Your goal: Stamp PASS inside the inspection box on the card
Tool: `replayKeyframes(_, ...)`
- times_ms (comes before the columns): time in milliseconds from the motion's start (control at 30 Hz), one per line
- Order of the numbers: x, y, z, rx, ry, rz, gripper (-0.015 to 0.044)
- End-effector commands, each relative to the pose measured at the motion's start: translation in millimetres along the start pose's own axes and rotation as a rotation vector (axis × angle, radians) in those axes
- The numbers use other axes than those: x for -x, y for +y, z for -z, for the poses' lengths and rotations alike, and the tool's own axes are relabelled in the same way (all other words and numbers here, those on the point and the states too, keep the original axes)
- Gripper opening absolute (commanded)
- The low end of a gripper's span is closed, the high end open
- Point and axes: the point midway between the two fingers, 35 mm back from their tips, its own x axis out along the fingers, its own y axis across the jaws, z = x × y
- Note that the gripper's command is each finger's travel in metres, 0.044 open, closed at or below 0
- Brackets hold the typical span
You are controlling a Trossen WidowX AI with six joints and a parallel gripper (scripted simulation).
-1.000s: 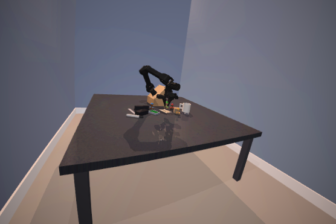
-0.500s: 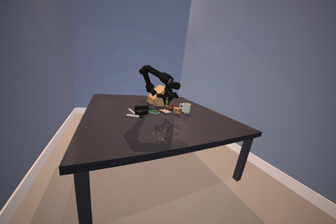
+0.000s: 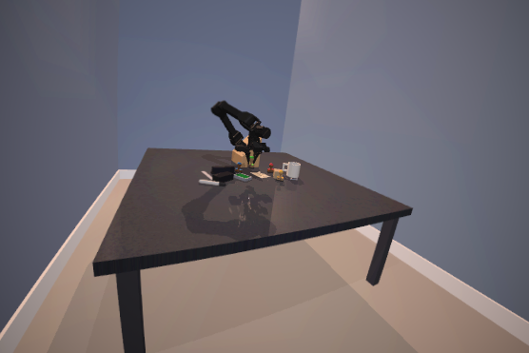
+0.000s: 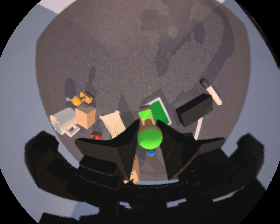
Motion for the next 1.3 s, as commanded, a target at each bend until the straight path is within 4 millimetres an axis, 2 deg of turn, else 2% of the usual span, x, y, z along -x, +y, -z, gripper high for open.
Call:
replayKeyframes(0,-1,-12,11,0.007,0.002,0.006,0.0)
replayKeyframes(233,-1,-30,29,0.008,0.003,0.008,0.0)
replayKeyframes(1267,-20,-30,28,0.005,0.003,0.006,0.0)
